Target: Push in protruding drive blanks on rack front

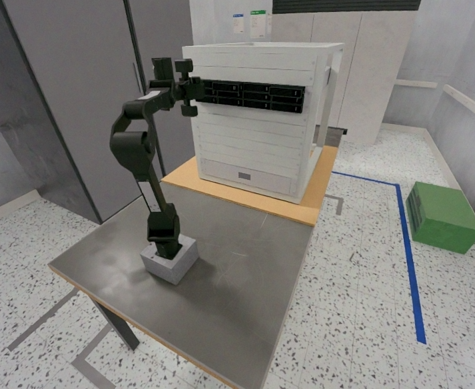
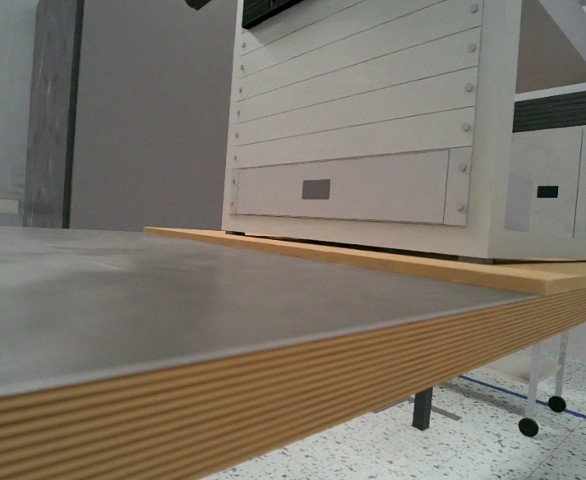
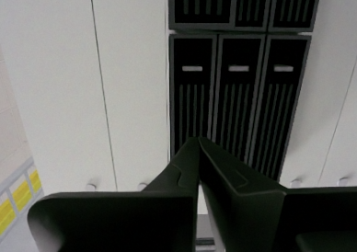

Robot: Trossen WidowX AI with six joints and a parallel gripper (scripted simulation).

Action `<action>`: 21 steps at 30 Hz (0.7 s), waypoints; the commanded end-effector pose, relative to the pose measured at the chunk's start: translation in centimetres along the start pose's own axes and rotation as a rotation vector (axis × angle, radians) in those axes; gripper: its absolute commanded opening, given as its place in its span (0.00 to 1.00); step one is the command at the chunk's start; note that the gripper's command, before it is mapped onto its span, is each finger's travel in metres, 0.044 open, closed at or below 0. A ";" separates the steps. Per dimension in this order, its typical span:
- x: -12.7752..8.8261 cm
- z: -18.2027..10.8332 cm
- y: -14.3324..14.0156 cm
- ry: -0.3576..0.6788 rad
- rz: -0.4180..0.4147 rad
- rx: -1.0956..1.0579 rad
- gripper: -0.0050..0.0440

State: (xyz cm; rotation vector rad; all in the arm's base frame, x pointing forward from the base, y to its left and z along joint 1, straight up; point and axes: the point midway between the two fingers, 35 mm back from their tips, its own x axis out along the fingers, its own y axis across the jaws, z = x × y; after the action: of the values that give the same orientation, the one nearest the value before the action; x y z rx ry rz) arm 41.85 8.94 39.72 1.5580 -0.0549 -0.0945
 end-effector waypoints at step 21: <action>0.9 0.1 1.2 -0.001 0.023 0.015 0.00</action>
State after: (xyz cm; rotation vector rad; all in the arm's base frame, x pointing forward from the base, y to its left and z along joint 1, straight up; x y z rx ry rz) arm 42.83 8.84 39.80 1.5585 -0.0551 -0.0944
